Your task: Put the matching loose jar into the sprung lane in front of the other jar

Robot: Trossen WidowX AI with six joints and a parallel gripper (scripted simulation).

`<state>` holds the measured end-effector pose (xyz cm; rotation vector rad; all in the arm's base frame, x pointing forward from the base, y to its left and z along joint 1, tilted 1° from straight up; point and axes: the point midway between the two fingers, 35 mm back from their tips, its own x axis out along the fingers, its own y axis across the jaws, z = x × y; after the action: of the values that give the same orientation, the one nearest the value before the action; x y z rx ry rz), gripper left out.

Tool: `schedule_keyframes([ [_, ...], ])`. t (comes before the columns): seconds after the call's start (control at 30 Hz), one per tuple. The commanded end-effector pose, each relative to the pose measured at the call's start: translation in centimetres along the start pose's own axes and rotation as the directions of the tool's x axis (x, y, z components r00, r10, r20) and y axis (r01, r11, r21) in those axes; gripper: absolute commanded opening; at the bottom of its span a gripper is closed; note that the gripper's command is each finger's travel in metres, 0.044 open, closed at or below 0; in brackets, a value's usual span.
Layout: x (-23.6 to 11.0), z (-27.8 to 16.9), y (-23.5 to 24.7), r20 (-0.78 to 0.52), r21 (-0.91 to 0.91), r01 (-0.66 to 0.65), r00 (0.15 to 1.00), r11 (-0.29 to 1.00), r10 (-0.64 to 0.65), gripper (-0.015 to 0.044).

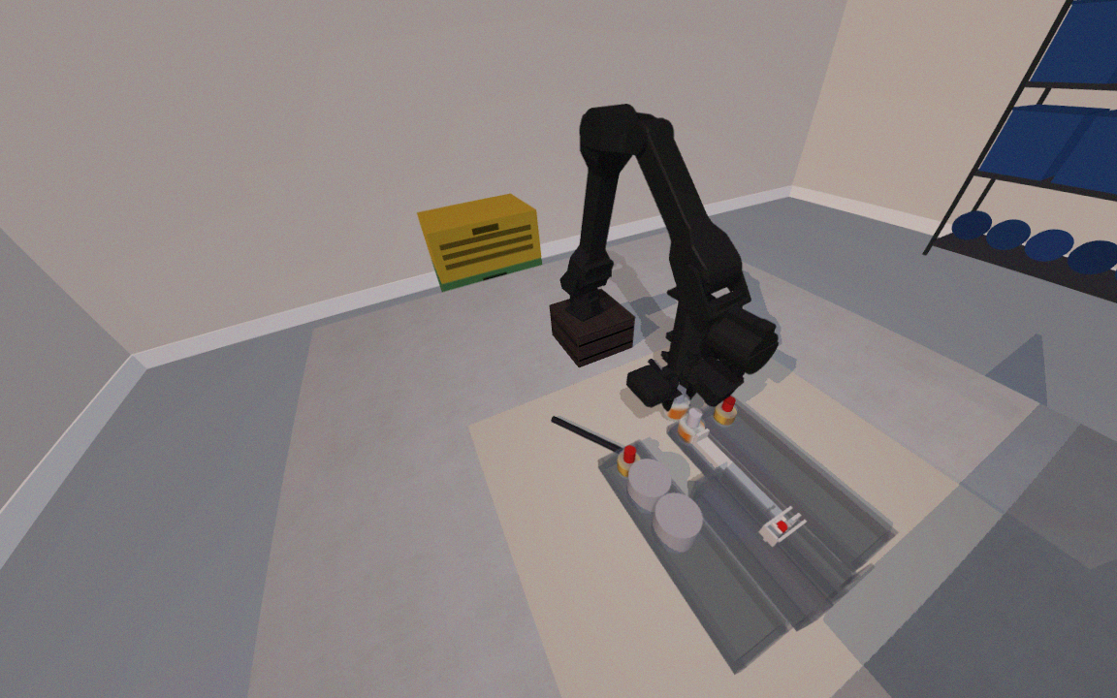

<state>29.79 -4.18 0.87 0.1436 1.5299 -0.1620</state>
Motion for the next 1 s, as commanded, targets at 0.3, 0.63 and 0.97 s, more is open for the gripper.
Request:
schedule_keyframes([
  [0.3, -0.1, 0.8, 0.0, 0.005, 0.003, -0.001, 1.0, 1.0, 0.001, 0.0],
  [0.63, -0.1, 1.2, 0.0, 0.006, 0.003, -0.001, 1.0, 1.0, 0.001, 0.0],
  [0.97, -0.1, 1.6, 0.0, 0.006, 0.003, -0.001, 1.0, 1.0, 0.001, 0.0],
])
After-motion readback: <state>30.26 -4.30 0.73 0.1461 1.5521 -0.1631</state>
